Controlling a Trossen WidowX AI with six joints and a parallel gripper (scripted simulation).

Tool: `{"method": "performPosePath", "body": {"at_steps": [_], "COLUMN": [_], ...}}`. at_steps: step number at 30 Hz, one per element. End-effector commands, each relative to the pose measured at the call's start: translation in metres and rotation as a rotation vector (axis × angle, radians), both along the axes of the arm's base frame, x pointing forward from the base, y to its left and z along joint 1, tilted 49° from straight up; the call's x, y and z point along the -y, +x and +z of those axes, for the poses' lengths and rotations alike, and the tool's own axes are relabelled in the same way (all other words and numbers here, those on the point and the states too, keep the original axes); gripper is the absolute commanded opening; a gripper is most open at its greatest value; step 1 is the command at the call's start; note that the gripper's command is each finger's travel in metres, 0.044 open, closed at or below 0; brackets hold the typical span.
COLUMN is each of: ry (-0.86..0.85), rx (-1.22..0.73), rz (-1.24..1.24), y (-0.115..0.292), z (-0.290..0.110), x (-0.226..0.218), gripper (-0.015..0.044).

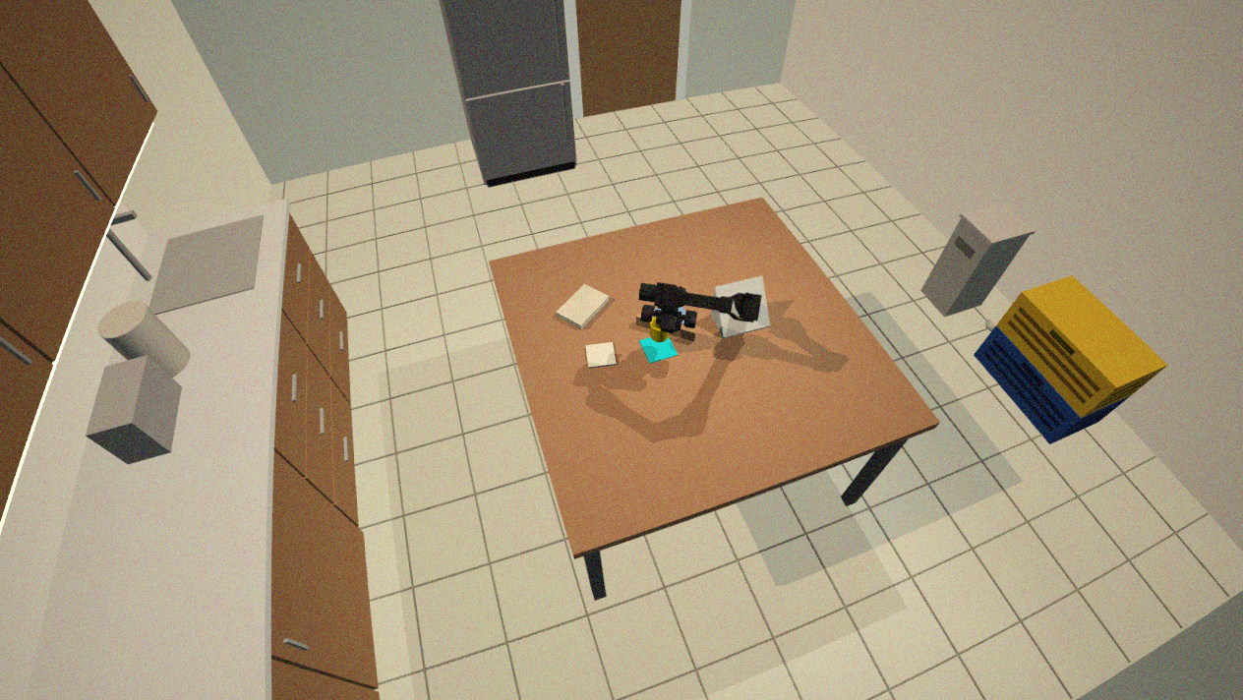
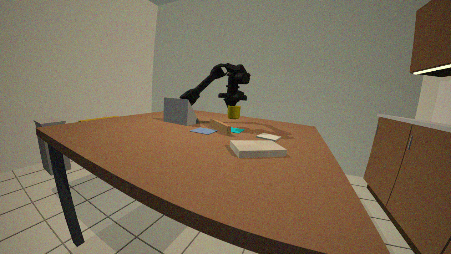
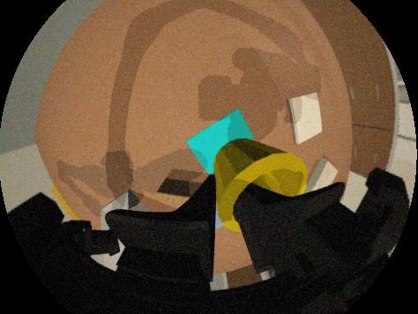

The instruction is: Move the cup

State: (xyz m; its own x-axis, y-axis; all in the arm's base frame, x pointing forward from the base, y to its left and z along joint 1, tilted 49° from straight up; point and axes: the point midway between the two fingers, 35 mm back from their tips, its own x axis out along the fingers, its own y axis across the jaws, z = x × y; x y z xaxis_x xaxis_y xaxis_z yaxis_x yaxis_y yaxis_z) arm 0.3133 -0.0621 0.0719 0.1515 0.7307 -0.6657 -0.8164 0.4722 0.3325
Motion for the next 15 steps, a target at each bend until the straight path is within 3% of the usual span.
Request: {"method": "performPosePath", "body": {"at_steps": [1, 15], "ry": [0.005, 0.005], "rx": [0.001, 0.001], "rz": [-0.005, -0.005], "y": [0.001, 0.005], "z": [-0.003, -0.016], "x": [-0.004, -0.018], "gripper": [0.0000, 0.0000]}}
